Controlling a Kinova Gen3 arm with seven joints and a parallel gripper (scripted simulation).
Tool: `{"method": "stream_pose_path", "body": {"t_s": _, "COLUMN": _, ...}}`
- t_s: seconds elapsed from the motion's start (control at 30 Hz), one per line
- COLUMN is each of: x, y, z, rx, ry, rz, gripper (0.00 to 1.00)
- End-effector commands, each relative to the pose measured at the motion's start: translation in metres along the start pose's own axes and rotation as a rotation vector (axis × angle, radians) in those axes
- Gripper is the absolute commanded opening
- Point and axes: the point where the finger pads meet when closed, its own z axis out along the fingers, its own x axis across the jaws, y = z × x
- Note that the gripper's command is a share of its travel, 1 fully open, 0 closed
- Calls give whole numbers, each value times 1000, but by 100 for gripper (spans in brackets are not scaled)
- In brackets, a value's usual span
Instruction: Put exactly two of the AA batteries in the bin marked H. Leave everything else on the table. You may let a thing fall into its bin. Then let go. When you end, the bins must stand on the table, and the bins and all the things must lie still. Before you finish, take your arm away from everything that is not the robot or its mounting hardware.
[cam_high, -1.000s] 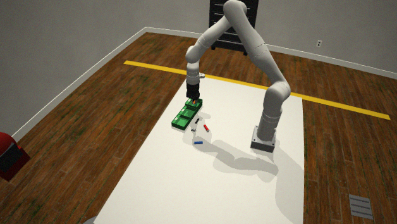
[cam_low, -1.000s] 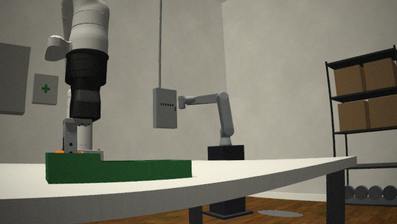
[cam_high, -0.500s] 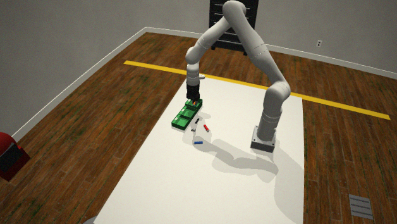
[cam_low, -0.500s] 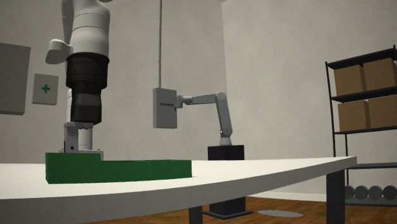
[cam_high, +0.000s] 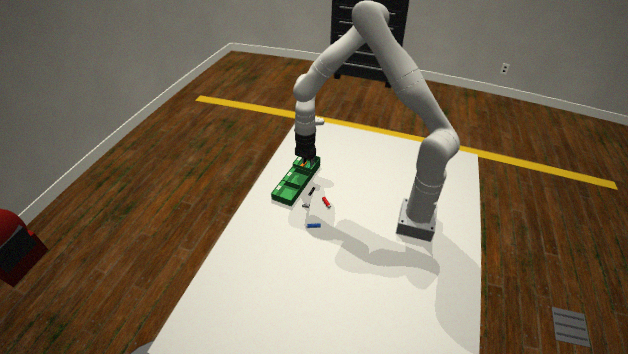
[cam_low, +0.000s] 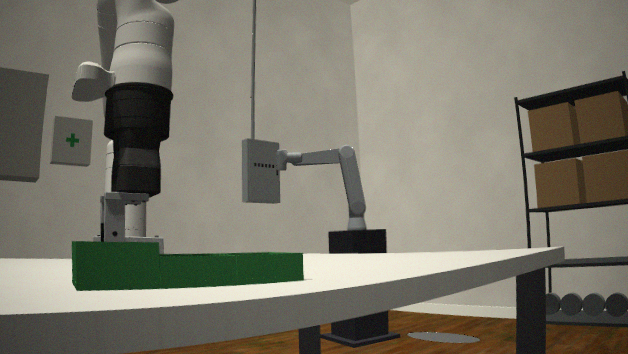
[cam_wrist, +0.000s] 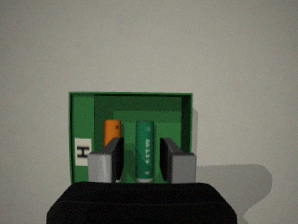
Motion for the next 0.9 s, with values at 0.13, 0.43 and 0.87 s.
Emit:
{"method": "stream_pose_path", "body": {"t_s": 0.13, "x": -1, "y": 0, "z": -3, "rx": 0, "ry": -2, "rz": 0, "gripper": 60}}
{"method": "stream_pose_path", "body": {"t_s": 0.43, "x": -1, "y": 0, "z": -13, "rx": 0, "ry": -2, "rz": 0, "gripper": 60}}
{"method": "stream_pose_path", "body": {"t_s": 0.87, "x": -1, "y": 0, "z": -29, "rx": 0, "ry": -2, "rz": 0, "gripper": 60}}
